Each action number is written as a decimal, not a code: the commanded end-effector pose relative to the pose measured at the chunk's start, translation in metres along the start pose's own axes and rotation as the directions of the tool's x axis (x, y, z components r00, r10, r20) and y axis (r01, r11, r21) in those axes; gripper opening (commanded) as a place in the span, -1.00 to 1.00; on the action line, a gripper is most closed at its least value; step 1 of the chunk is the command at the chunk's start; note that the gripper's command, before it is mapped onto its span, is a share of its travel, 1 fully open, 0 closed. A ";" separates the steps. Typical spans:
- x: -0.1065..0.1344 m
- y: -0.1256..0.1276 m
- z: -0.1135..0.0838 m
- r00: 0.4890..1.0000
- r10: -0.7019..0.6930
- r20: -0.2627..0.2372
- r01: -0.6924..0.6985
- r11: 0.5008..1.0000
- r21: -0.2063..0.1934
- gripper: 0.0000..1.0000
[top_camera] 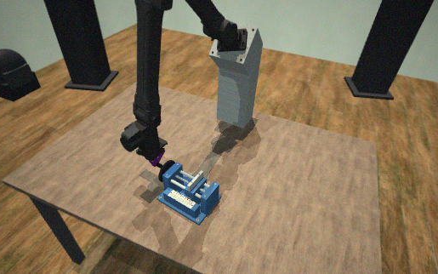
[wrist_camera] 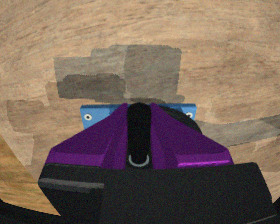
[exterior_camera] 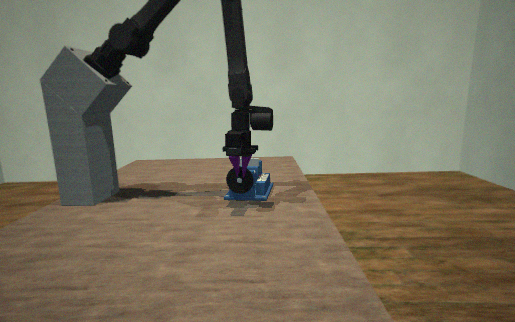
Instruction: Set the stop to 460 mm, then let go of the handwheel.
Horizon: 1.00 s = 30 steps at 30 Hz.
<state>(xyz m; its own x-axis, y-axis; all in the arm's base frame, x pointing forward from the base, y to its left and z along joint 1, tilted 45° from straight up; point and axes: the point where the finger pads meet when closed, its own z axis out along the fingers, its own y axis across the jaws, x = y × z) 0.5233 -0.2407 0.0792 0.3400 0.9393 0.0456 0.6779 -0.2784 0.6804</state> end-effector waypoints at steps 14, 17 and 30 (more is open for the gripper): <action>-0.006 -0.011 -0.026 1.000 0.003 0.009 -0.002 0.998 -0.069 -0.87; -0.006 -0.020 -0.021 1.000 0.003 0.009 -0.003 0.998 -0.068 -0.87; -0.004 -0.056 0.002 1.000 0.006 0.004 -0.006 1.000 -0.019 -0.87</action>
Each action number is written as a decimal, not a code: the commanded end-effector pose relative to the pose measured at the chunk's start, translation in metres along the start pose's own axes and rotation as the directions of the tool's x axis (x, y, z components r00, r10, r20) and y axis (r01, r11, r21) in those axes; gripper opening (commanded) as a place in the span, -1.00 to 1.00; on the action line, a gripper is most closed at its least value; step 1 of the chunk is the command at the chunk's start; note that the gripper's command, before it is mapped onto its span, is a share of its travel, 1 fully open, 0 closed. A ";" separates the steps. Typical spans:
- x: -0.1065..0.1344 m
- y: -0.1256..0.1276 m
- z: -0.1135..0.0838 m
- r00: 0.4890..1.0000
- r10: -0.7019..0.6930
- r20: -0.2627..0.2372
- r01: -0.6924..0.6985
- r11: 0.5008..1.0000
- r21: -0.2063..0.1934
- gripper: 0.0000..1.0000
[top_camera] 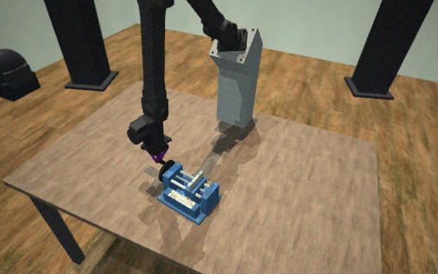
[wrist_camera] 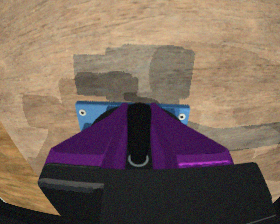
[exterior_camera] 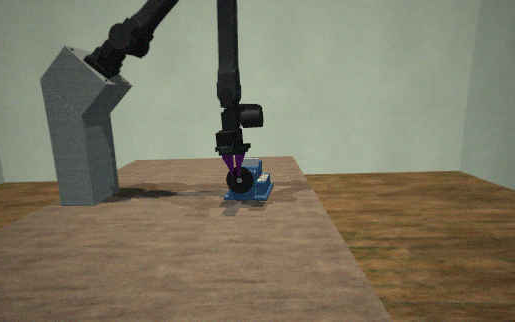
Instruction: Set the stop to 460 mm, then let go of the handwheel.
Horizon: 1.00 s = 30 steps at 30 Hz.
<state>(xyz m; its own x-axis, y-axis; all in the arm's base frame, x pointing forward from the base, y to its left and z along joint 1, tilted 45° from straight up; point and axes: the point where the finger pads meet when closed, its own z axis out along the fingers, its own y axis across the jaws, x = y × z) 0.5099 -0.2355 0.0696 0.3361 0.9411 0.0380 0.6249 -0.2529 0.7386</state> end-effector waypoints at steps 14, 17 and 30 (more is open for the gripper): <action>-0.004 -0.051 0.002 1.000 0.015 0.002 -0.015 0.997 0.075 -0.87; -0.004 -0.051 0.003 1.000 0.013 0.003 -0.014 0.998 0.063 -0.87; -0.003 -0.067 0.008 1.000 0.012 0.001 -0.012 0.997 0.083 -0.87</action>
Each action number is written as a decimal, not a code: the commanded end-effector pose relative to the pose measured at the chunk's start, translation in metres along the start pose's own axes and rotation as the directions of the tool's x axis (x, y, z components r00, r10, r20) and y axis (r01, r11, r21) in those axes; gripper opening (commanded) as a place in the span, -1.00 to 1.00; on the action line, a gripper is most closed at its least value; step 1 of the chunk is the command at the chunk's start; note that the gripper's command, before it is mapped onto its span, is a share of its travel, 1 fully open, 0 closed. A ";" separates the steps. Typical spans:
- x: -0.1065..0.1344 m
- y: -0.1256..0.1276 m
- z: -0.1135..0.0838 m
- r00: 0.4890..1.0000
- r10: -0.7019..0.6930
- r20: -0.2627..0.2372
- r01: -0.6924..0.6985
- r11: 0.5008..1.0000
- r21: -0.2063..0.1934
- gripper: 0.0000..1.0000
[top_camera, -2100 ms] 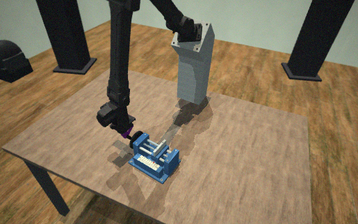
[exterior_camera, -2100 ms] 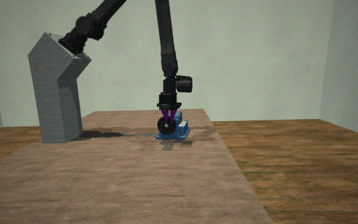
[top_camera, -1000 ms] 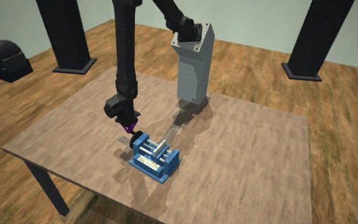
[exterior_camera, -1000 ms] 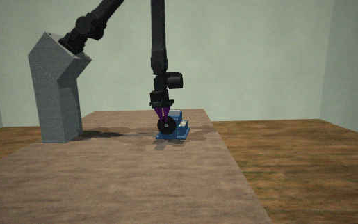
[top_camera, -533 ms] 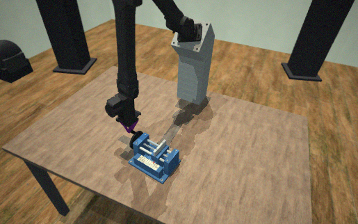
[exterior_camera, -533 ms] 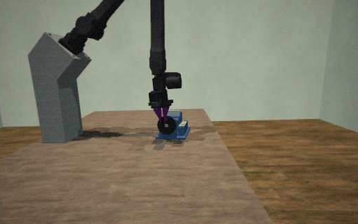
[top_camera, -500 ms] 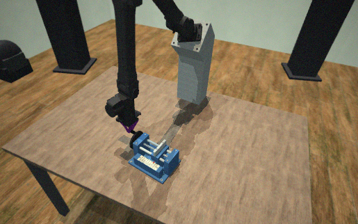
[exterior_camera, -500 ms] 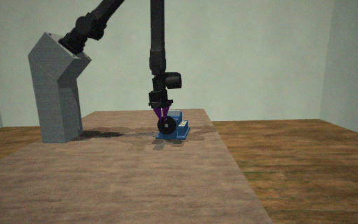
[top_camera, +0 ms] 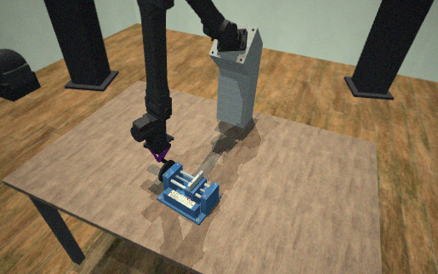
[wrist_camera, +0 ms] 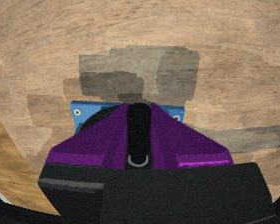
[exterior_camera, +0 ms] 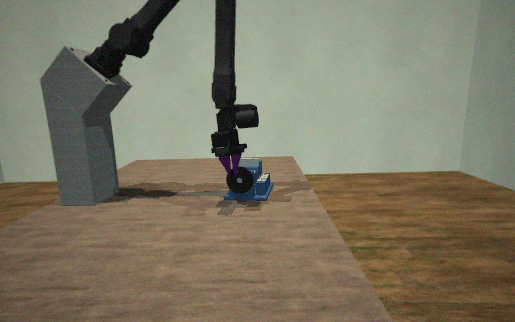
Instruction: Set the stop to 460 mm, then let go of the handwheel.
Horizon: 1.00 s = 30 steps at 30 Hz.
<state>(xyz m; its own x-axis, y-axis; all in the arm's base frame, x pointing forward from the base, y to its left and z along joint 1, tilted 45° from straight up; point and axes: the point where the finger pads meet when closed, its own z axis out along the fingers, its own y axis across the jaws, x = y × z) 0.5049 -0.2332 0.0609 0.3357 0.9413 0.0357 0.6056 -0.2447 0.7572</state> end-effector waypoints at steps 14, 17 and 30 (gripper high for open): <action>0.002 -0.073 0.016 1.000 0.011 -0.004 -0.010 0.993 0.114 -0.87; 0.002 -0.073 0.017 1.000 0.010 -0.003 -0.009 0.993 0.114 -0.87; 0.007 -0.051 0.053 1.000 0.009 -0.008 -0.009 0.995 0.096 -0.87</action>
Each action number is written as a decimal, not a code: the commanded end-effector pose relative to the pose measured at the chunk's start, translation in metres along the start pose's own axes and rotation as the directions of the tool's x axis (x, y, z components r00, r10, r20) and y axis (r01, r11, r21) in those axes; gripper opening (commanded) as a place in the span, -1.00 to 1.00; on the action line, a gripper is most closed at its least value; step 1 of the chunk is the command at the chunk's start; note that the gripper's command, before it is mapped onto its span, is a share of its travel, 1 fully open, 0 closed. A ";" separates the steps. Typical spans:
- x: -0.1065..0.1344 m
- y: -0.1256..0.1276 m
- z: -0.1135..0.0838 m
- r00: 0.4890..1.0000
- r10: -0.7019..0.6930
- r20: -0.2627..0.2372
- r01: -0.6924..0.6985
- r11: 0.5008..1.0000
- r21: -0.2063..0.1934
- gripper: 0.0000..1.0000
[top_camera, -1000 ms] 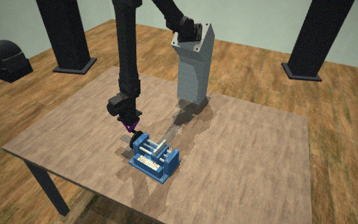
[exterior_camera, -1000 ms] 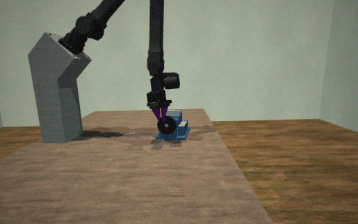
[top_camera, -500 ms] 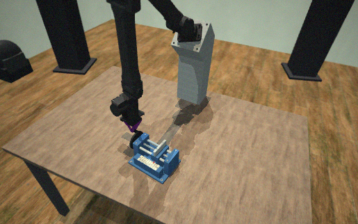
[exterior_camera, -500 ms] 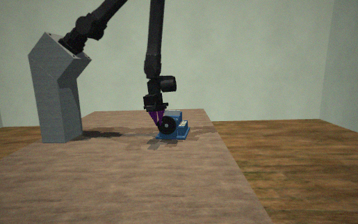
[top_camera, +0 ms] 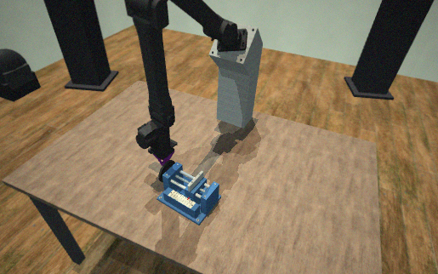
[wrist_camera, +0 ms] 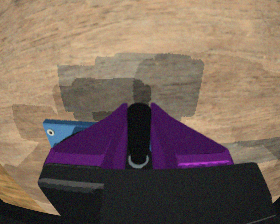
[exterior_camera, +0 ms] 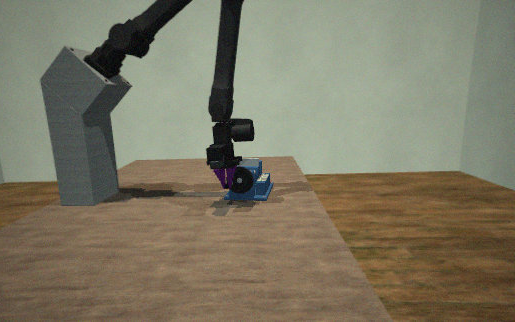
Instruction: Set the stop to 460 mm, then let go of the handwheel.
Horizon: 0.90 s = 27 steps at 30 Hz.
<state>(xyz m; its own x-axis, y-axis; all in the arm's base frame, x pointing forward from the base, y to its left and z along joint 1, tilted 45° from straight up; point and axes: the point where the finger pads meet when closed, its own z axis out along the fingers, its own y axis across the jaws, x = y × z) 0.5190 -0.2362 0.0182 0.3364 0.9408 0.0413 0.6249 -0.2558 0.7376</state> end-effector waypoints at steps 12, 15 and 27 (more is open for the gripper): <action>0.005 -0.013 0.012 1.000 0.003 -0.004 -0.003 0.998 0.066 -0.87; 0.004 0.000 0.006 1.000 0.002 -0.003 -0.002 0.999 0.051 -0.87; 0.005 0.011 -0.004 1.000 0.001 -0.003 -0.001 0.999 0.035 -0.87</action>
<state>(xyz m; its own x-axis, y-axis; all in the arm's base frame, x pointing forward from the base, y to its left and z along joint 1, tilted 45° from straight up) 0.5250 -0.2383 0.0155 0.3380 0.9400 0.0458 0.6549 -0.2698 0.7059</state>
